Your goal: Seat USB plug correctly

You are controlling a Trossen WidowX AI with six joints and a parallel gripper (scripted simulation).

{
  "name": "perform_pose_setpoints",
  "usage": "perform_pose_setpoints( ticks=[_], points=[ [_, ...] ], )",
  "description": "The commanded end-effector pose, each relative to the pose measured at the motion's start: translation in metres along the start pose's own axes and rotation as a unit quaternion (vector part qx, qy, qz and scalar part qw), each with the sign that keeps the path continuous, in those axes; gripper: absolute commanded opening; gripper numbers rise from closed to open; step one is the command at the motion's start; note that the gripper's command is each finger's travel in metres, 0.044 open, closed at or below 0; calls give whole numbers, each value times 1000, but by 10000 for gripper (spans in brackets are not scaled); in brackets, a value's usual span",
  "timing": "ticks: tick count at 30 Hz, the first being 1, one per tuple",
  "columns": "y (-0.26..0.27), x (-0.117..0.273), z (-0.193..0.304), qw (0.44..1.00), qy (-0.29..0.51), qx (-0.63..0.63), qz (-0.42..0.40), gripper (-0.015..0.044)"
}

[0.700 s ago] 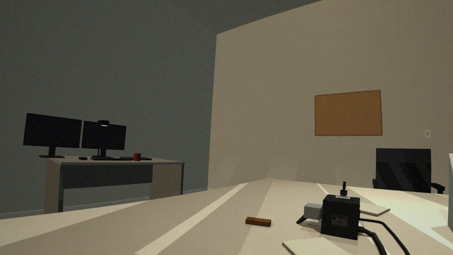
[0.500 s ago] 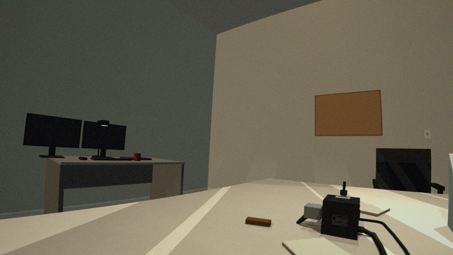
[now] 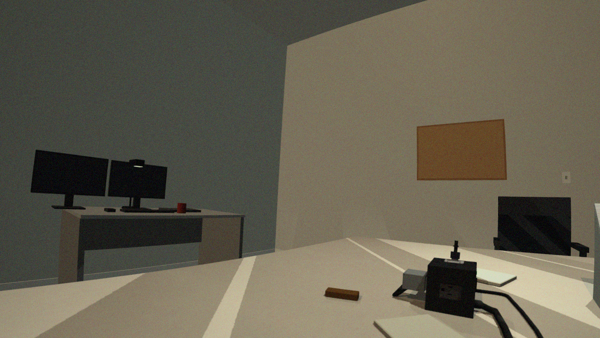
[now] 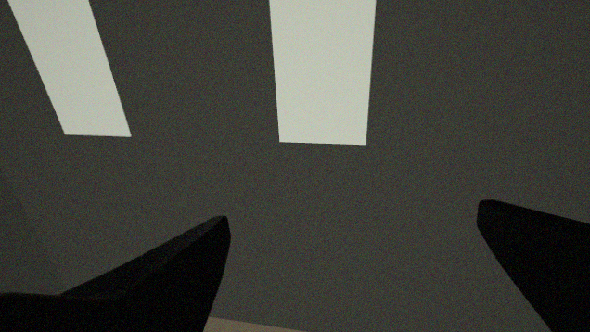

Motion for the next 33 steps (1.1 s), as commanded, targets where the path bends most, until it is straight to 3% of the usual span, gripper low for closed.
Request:
perform_pose_setpoints(
  ticks=[1,9,16,24,33],
  points=[
    [47,-8,55,991,84,-96,-46,440],
    [143,4,136,935,236,-238,-117,440],
    [234,41,189,850,372,-332,-169,440],
    [335,112,227,720,528,-397,-210,440],
    [428,223,240,544,696,-410,-227,440]
  ],
)
Point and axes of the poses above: the point midway between the two fingers, 35 mm back from their tips, its own x axis back along the fingers, its own y axis across the jaws, z = x × y, the point moved 2 cm from there along x, back along the fingers, and after that the axes turned 1 degree about -x, right-handed, at the moved point
